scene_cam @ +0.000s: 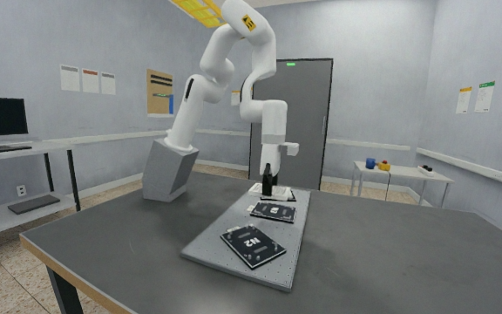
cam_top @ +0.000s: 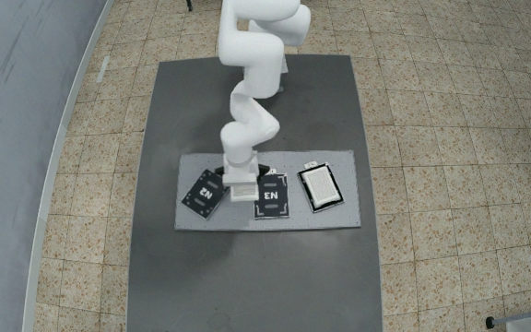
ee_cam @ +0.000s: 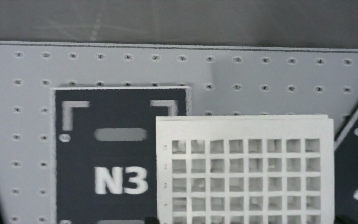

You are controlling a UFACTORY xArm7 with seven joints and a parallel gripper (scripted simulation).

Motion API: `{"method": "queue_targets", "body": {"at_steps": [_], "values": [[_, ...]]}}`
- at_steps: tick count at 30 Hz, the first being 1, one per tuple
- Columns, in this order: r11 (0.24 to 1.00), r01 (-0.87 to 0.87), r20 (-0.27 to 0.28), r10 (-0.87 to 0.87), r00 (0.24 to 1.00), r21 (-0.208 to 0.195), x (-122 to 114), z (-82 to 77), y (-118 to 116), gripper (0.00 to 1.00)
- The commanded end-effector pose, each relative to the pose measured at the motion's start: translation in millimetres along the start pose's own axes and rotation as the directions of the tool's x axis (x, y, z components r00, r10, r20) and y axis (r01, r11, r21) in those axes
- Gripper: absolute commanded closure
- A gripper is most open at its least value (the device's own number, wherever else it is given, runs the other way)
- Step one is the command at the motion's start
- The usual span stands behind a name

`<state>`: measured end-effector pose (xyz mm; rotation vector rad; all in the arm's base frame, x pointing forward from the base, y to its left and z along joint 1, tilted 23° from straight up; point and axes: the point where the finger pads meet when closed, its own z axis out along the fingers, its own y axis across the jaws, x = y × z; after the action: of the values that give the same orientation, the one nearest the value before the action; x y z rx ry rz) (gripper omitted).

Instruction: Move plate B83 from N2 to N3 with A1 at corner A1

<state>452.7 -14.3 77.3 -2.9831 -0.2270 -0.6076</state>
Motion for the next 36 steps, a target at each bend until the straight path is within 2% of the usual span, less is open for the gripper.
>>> {"method": "queue_targets", "body": {"at_steps": [1,3,15,36], "values": [[1.0,-0.001,0.003,0.001,1.0,-0.006,4,-1.0,-23,1.0],[1.0,-0.001,0.003,0.001,1.0,-0.006,4,-1.0,-23,1.0],[1.0,-0.001,0.003,0.001,1.0,-0.005,8,-0.6,-80,1.0],[1.0,-0.001,0.003,0.001,1.0,-0.005,8,-0.6,-80,1.0]]}}
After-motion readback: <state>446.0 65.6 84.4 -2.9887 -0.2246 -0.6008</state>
